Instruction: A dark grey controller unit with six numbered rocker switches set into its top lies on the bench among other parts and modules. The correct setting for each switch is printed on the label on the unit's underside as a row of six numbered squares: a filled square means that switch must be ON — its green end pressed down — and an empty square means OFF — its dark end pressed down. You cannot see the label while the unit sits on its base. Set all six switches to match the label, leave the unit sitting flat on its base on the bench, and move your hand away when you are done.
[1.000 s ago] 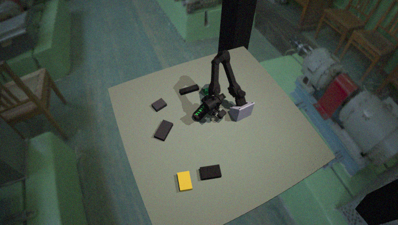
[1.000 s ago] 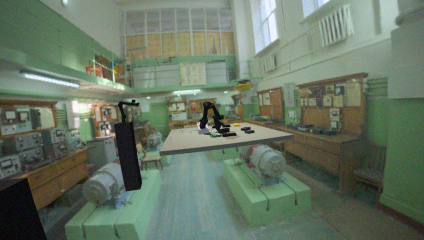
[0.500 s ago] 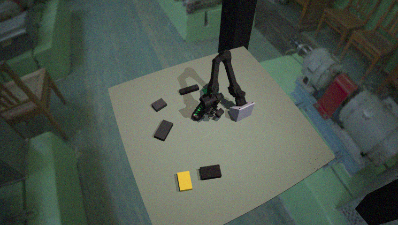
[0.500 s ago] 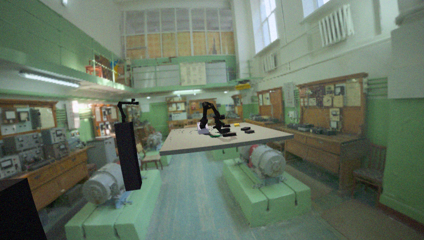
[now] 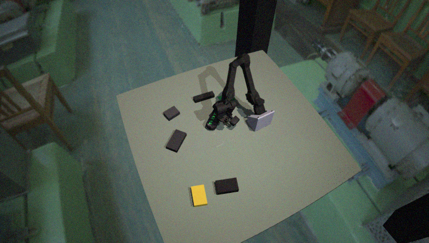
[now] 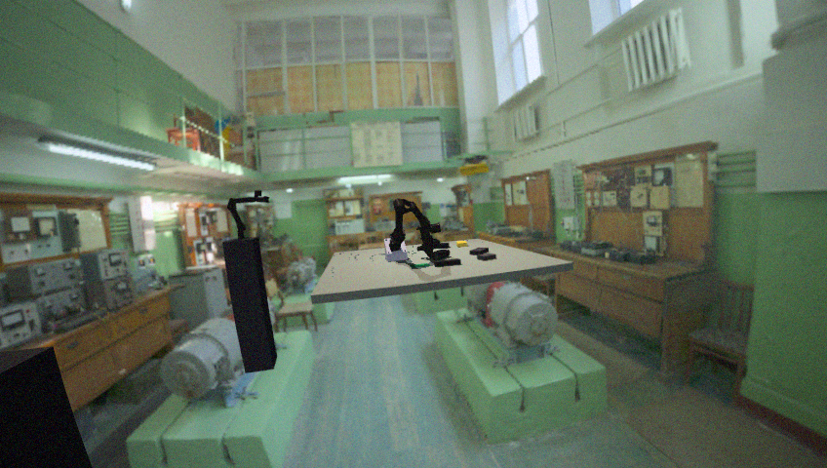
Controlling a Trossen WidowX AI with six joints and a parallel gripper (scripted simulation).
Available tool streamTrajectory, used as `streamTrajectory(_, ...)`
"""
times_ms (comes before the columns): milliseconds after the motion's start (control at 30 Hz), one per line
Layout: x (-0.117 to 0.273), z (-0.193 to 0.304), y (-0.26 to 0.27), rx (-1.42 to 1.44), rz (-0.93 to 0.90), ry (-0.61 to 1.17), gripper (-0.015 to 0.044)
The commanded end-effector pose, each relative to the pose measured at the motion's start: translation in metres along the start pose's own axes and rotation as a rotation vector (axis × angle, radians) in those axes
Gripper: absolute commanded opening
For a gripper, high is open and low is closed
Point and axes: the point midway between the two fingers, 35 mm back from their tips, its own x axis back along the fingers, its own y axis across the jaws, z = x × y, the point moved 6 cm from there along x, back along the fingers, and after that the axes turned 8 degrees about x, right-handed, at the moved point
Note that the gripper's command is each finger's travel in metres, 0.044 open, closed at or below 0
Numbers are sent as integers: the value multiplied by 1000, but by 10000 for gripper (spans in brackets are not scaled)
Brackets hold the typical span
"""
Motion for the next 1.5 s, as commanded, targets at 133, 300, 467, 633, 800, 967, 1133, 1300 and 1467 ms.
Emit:
streamTrajectory(133,-2,-2,-12,-12,5,0,0)
streamTrajectory(300,-4,-4,-17,-12,5,0,0)
streamTrajectory(467,-5,-6,-23,-13,6,0,0)
streamTrajectory(633,0,-7,-15,-6,-3,-5,0)
streamTrajectory(800,35,-10,16,-5,-35,-22,0)
streamTrajectory(967,66,0,35,-10,-3,-1,0)
streamTrajectory(1133,67,1,35,-11,-1,0,0)
streamTrajectory(1300,67,-5,31,-66,-23,13,0)
streamTrajectory(1467,67,-31,8,-386,-117,85,0)
